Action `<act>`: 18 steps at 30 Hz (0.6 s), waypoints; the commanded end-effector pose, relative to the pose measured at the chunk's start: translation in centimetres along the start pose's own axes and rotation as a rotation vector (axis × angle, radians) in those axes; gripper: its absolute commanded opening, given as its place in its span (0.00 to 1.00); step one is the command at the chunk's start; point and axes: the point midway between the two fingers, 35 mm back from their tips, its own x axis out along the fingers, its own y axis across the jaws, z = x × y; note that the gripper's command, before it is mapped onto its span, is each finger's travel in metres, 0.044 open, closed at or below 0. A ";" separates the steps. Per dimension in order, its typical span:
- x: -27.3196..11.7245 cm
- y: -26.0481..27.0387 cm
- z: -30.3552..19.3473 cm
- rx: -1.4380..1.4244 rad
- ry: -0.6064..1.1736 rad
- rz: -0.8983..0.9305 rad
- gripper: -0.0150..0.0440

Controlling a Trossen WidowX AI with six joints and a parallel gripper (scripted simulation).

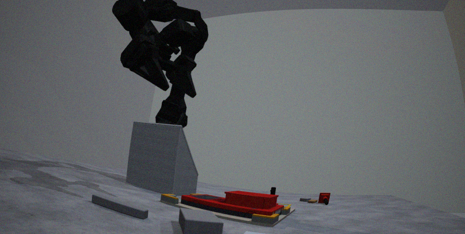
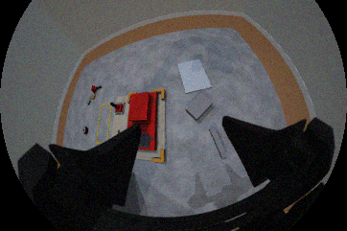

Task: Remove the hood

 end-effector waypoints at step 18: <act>17.8 13.5 0.8 -0.010 0.706 -0.159 1.00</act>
